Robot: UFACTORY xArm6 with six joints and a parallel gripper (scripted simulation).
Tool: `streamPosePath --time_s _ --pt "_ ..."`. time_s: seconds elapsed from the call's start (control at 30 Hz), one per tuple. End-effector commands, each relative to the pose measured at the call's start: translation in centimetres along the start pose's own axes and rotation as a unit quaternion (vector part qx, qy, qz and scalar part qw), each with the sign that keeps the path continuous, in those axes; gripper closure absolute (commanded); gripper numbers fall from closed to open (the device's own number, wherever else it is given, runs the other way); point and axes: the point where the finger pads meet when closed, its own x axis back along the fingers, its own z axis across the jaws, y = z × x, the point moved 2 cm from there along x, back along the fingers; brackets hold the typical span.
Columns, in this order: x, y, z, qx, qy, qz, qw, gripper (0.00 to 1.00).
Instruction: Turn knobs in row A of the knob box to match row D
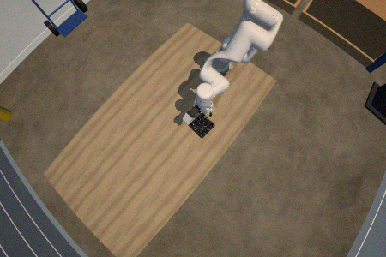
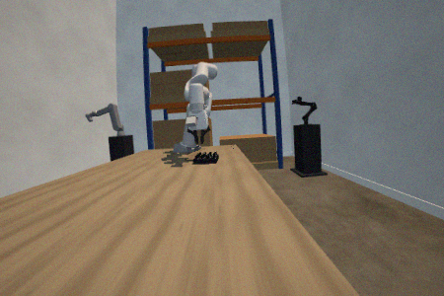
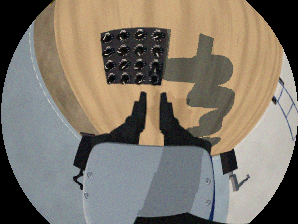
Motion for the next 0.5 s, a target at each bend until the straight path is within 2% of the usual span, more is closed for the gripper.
streamPosePath --time_s 0.0,0.47 --pt "-0.2 -0.1 0.0 0.0 0.0 0.002 1.0 0.81" --pt "-1.6 -0.1 0.0 0.0 0.0 0.002 1.0 0.81"
